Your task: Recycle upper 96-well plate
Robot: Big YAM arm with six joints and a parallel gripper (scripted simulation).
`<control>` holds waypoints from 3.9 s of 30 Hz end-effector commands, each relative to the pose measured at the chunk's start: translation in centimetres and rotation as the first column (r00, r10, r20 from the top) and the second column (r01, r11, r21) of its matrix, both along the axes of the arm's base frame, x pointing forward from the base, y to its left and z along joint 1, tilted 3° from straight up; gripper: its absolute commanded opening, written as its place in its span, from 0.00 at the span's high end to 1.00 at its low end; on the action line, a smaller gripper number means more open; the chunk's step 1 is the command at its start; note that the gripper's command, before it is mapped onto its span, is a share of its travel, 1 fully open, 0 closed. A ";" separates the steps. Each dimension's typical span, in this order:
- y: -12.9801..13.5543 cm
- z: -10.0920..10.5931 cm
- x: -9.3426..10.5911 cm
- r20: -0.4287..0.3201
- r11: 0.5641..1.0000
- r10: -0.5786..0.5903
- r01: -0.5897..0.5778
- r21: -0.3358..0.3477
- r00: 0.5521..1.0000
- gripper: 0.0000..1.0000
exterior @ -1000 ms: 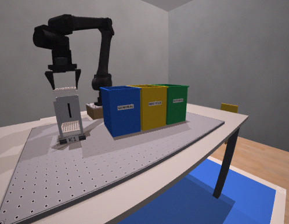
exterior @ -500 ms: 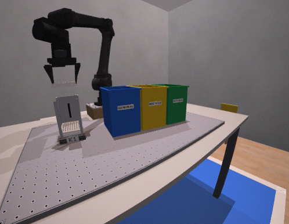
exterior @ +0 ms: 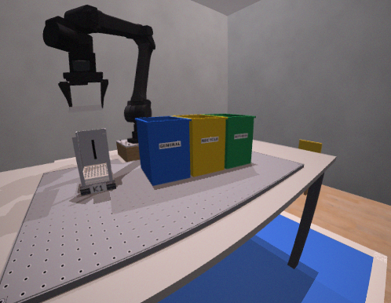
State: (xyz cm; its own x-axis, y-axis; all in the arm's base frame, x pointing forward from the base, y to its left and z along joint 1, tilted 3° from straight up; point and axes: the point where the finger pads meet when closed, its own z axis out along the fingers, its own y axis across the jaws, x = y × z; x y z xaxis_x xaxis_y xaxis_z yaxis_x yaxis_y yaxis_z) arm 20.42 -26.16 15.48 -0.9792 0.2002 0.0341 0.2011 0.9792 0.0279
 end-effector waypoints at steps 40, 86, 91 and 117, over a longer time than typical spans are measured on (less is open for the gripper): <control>8.1 0.8 2.6 0.000 0.999 -0.041 0.041 0.000 0.999 1.00; 20.5 0.5 7.1 -0.017 0.999 -0.041 0.041 0.005 0.999 1.00; 21.9 1.6 8.9 0.019 0.999 -0.041 0.041 0.000 0.999 1.00; 29.2 2.8 12.4 0.055 0.999 -0.041 0.041 0.009 0.998 1.00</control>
State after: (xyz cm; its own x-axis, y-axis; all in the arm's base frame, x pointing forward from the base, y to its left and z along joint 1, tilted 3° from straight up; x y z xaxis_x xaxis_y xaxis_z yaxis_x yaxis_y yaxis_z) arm 30.19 2.34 16.40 -0.9755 0.2163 0.0400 0.2176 0.9756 0.0303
